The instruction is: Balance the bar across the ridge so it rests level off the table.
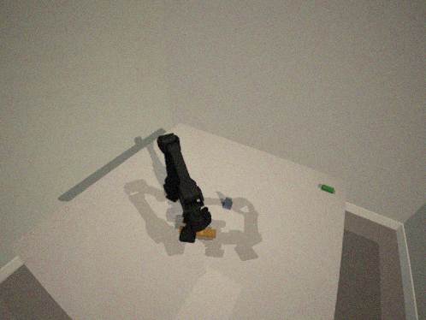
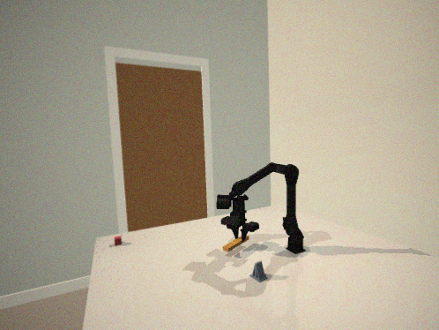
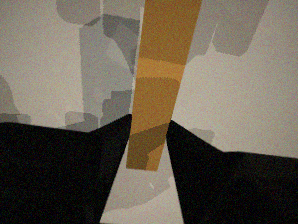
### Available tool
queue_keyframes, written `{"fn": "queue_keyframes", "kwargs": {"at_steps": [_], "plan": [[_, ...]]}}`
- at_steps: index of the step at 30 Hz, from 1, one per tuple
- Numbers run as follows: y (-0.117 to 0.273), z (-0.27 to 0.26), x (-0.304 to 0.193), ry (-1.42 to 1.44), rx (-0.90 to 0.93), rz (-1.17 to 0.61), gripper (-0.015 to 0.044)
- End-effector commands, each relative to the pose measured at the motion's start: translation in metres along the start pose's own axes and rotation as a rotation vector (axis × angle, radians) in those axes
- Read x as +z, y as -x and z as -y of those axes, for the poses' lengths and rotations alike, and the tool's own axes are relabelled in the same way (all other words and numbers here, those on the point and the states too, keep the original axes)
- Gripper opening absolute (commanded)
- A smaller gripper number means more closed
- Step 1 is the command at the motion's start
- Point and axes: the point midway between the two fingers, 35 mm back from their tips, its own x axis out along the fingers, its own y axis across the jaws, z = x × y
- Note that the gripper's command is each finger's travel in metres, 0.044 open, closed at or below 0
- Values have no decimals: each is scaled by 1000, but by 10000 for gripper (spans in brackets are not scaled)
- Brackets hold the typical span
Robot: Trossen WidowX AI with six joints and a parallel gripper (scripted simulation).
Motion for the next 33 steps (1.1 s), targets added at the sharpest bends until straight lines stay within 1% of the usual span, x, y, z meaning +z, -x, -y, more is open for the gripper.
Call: {"fn": "queue_keyframes", "kwargs": {"at_steps": [1,26,33], "plan": [[12,2,2,2,-5,5,0],[76,-3,-2,6,-1,6,0],[80,-11,9,80,0,7,0]]}}
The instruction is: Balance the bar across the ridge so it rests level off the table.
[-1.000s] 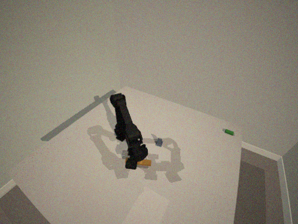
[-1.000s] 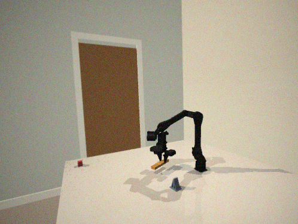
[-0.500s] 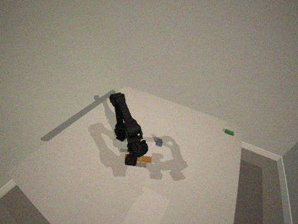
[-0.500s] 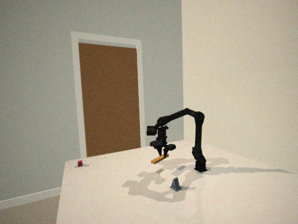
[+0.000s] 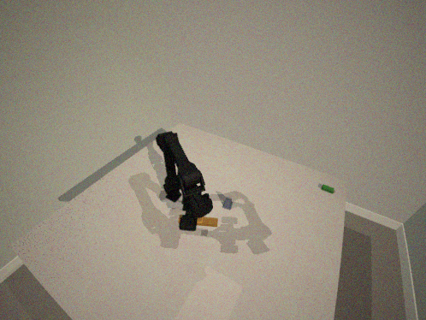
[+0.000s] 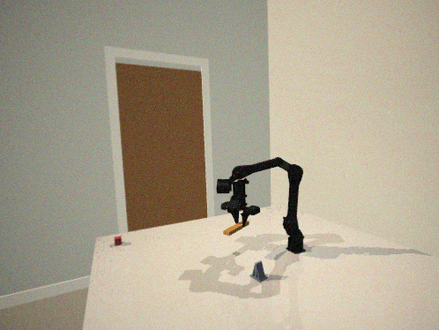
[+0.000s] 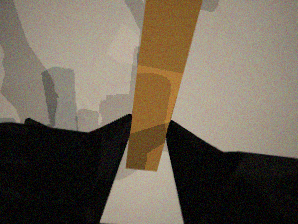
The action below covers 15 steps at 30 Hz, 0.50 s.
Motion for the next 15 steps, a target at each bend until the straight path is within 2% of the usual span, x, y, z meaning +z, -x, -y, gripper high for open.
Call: {"fn": "queue_keyframes", "kwargs": {"at_steps": [1,15], "plan": [[3,-6,11,73,-2,6,0],[4,-38,54,372,0,10,0]]}}
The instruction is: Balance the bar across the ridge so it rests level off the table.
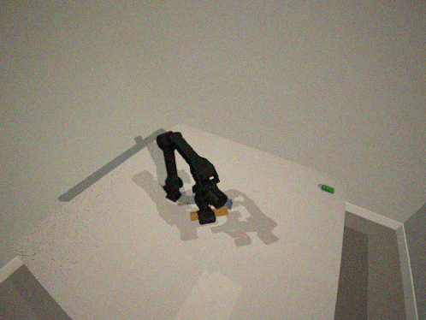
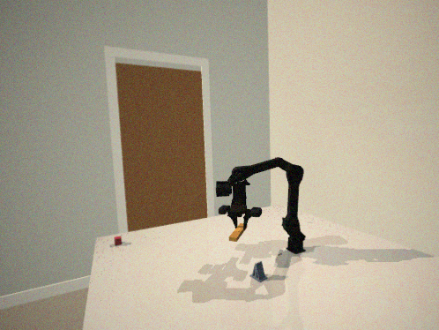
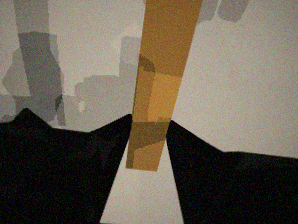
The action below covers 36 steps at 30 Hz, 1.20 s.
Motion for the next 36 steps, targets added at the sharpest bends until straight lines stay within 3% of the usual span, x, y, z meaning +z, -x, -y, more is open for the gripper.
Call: {"fn": "queue_keyframes", "kwargs": {"at_steps": [1,36], "plan": [[1,-6,14,91,-1,4,0],[4,-84,122,882,0,15,0]]}}
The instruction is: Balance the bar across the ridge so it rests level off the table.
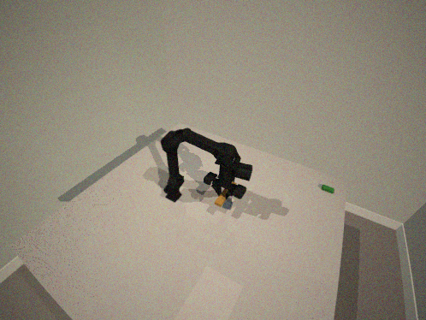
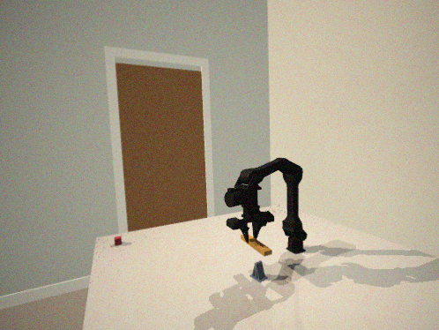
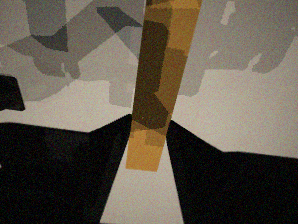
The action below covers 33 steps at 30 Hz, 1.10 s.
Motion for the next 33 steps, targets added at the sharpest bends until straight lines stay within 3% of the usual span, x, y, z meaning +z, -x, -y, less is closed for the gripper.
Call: {"fn": "queue_keyframes", "kwargs": {"at_steps": [1,33], "plan": [[1,3,15,96,-3,4,0],[-38,11,29,174,-4,5,0]]}}
